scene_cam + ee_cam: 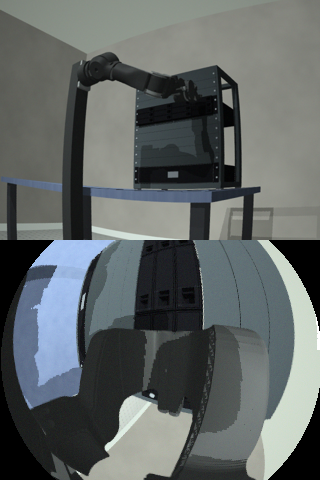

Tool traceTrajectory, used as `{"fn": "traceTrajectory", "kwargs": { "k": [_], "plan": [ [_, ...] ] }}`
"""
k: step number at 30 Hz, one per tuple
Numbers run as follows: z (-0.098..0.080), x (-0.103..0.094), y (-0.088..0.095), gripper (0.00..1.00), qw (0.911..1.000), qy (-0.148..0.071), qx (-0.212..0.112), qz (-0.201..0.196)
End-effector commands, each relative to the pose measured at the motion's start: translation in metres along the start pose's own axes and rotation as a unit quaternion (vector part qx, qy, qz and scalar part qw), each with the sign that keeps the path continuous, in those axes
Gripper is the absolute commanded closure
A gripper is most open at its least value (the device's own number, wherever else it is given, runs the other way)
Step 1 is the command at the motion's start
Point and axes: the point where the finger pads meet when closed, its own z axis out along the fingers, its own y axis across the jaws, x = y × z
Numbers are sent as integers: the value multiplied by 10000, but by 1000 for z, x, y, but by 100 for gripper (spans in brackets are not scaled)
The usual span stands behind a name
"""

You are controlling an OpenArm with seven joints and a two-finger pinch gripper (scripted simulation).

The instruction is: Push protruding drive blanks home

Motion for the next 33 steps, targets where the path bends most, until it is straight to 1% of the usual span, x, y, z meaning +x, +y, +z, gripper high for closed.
{"fn": "traceTrajectory", "kwargs": {
  "k": [1,5,15,22,33],
  "plan": [
    [2,1,0,100,10000,13,14,-18],
    [8,1,0,100,10000,13,15,-18],
    [8,1,0,100,10000,21,9,-20],
    [18,1,0,100,10000,14,17,-17],
    [19,1,0,100,10000,14,17,-17]
  ]
}}
